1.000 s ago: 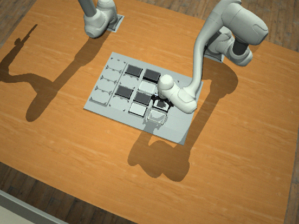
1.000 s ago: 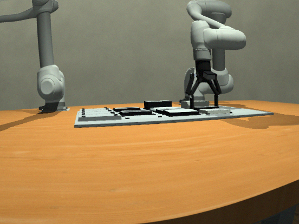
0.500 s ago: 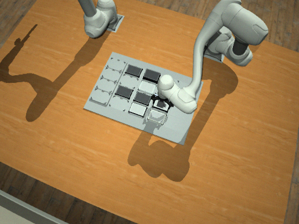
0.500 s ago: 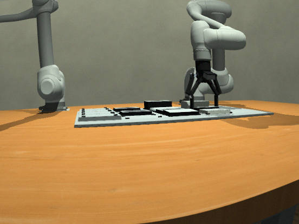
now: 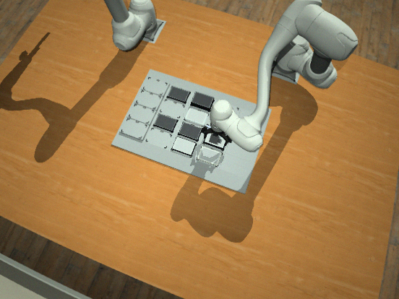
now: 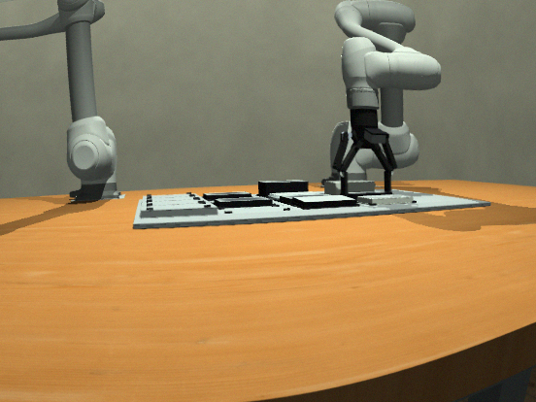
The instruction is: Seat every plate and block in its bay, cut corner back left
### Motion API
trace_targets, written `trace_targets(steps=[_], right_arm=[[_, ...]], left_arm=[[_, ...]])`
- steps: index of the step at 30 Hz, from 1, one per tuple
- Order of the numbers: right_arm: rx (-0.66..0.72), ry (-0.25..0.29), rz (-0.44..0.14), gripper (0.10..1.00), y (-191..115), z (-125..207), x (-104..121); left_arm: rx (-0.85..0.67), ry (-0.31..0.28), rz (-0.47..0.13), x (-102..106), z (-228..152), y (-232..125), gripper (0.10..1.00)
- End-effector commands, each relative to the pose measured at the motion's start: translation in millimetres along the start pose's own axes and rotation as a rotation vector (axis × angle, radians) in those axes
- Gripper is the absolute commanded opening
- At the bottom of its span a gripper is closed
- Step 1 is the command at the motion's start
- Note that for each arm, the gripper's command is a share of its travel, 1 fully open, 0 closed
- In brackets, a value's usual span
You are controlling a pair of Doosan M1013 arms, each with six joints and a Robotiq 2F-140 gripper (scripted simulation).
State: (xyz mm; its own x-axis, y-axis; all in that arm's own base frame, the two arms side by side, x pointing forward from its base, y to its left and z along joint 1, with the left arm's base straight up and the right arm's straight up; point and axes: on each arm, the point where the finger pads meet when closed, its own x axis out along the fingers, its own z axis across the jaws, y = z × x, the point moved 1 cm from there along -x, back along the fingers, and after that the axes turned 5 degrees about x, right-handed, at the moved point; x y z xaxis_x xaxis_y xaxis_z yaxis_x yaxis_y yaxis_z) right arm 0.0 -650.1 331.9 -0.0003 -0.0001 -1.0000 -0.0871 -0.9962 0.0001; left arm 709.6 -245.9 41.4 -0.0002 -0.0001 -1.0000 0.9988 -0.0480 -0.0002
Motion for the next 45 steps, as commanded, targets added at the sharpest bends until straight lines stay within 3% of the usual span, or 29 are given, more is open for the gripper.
trace_targets(steps=[1, 43, 44, 45], right_arm=[[0.000, 0.001, 0.001, 1.000, 0.2, -0.1, -0.9], [0.000, 0.001, 0.001, 1.000, 0.2, -0.1, -0.9], [0.000, 0.001, 0.001, 1.000, 0.2, -0.1, -0.9], [0.000, 0.001, 0.001, 1.000, 0.2, -0.1, -0.9]], left_arm=[[0.000, 0.000, 0.002, -1.0, 0.0, 0.6, 0.099], [0.000, 0.000, 0.002, 1.5, 0.1, 0.6, 0.099], [0.000, 0.000, 0.002, 1.6, 0.1, 0.5, 0.893], [0.000, 0.000, 0.002, 1.6, 0.1, 0.5, 0.893]])
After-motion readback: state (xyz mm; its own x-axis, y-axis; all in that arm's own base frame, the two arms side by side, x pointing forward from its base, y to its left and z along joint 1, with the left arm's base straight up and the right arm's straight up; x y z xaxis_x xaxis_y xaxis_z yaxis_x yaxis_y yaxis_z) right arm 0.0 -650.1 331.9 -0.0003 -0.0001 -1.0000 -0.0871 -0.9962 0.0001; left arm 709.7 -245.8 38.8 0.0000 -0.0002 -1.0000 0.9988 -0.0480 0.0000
